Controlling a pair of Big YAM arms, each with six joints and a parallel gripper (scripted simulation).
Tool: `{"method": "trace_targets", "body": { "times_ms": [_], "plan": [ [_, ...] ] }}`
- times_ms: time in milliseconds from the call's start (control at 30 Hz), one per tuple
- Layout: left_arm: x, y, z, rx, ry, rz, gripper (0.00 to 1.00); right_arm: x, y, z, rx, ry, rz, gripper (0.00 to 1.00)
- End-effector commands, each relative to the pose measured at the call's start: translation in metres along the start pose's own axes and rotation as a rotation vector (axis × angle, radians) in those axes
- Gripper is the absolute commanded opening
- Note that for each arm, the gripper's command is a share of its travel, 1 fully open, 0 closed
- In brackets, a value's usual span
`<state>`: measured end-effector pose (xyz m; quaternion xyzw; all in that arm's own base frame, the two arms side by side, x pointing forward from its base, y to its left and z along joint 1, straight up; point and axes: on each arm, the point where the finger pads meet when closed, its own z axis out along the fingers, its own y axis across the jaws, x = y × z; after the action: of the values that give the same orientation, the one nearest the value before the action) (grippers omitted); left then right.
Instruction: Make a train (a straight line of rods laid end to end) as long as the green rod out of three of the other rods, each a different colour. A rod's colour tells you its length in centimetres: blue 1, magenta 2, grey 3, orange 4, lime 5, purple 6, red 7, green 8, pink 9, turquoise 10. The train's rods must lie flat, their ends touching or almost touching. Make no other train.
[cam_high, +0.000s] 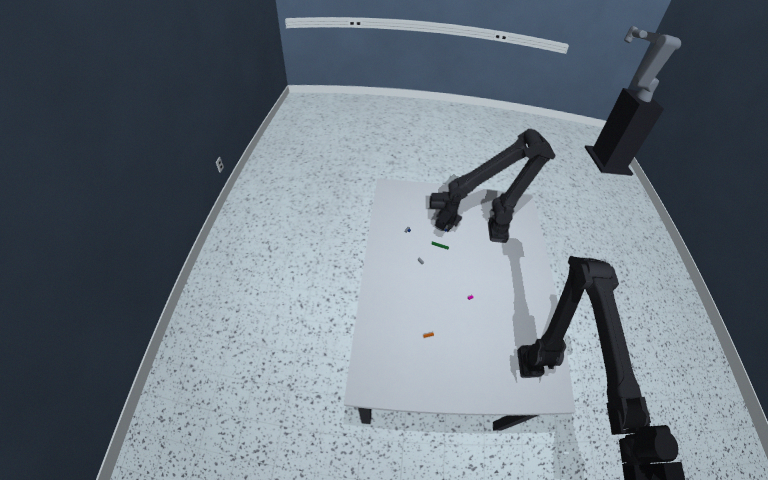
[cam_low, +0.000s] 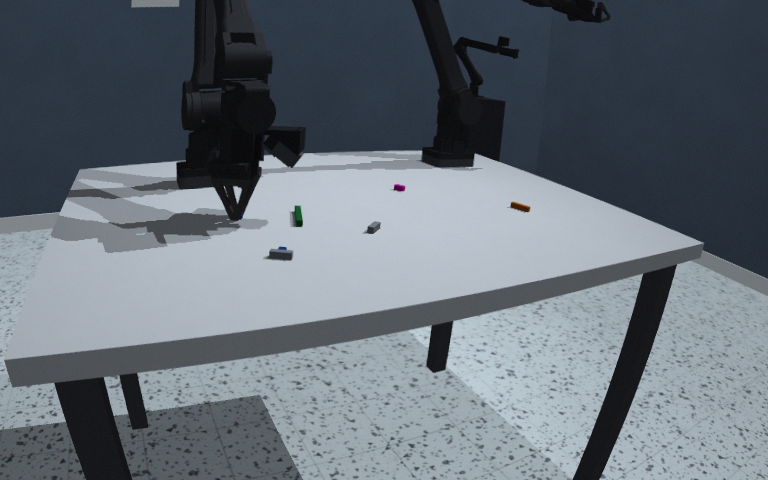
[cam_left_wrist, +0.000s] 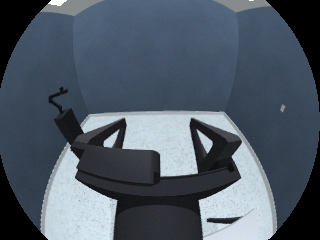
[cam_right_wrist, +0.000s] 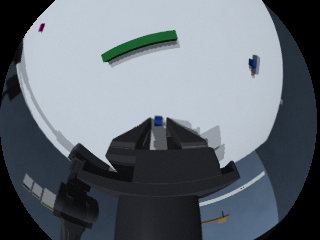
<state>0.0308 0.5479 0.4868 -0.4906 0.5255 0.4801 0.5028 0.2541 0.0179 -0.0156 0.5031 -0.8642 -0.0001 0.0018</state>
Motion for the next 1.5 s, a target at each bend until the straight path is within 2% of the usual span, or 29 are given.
{"method": "trace_targets", "body": {
  "times_ms": [0, 667, 700, 1467],
  "plan": [
    [-0.0135, 0.0047, -0.0043, -0.011, -0.033, -0.011, 1.00, -0.0065, -0.0121, -0.0015, 0.020, -0.017, 0.003, 0.23],
    [-0.0135, 0.0047, -0.0043, -0.011, -0.033, -0.011, 1.00, -0.0065, -0.0121, -0.0015, 0.020, -0.017, 0.003, 0.23],
    [-0.0135, 0.0047, -0.0043, -0.011, -0.033, -0.011, 1.00, -0.0065, -0.0121, -0.0015, 0.020, -0.017, 0.003, 0.04],
    [-0.0135, 0.0047, -0.0043, -0.011, -0.033, -0.011, 1.00, -0.0065, -0.0122, -0.0017, 0.020, -0.017, 0.003, 0.04]
  ]
}}
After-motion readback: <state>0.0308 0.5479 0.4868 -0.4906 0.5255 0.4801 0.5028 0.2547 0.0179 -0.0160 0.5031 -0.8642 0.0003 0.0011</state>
